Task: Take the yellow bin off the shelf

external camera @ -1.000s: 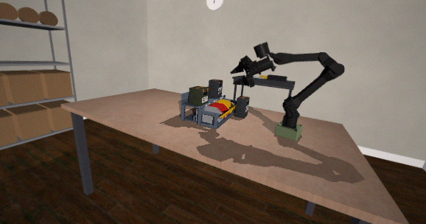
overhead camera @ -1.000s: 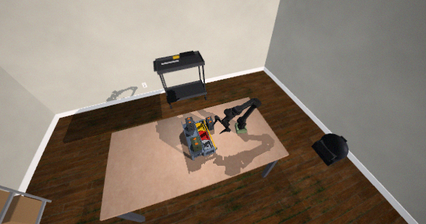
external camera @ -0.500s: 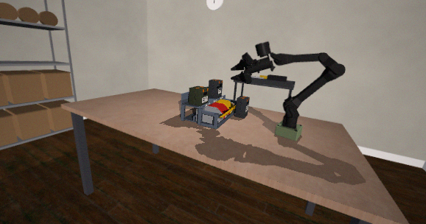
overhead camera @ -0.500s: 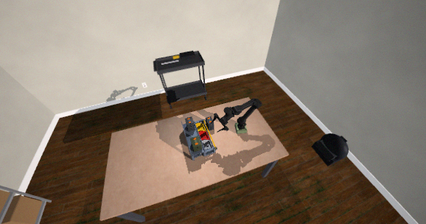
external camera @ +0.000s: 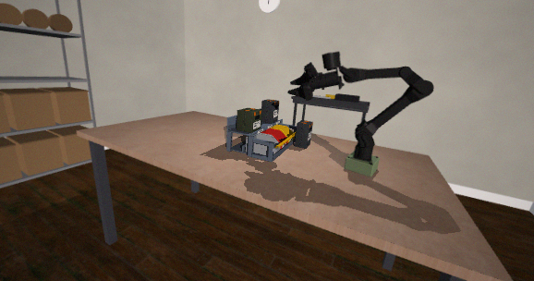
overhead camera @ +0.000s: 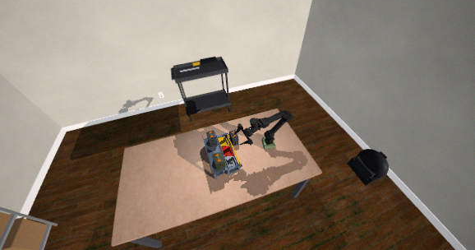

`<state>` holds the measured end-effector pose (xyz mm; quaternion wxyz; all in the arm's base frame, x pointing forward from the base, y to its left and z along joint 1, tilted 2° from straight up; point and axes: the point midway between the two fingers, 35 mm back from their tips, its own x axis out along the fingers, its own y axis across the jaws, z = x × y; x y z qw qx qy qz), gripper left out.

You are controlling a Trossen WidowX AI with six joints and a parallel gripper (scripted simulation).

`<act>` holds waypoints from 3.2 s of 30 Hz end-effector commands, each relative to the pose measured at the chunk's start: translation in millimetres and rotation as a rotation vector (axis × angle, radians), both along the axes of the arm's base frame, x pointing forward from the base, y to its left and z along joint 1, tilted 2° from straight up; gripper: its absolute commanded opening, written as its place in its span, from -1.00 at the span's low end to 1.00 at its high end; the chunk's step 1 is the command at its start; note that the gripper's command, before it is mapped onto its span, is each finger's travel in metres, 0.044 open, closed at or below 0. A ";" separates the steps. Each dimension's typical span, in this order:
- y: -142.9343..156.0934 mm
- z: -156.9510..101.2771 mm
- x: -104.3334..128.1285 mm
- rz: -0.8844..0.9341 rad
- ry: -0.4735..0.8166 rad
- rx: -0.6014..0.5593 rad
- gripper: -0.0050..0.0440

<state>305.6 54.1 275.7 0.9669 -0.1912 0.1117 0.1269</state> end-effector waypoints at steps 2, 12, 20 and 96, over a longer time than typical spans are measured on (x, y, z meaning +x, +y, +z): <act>-4.6 7.7 1.2 -0.027 -0.027 0.031 1.00; -15.0 18.3 4.6 -0.074 -0.076 0.102 1.00; -23.0 25.2 7.0 -0.112 -0.109 0.155 1.00; -63.7 58.3 -44.1 -0.238 -0.290 0.385 1.00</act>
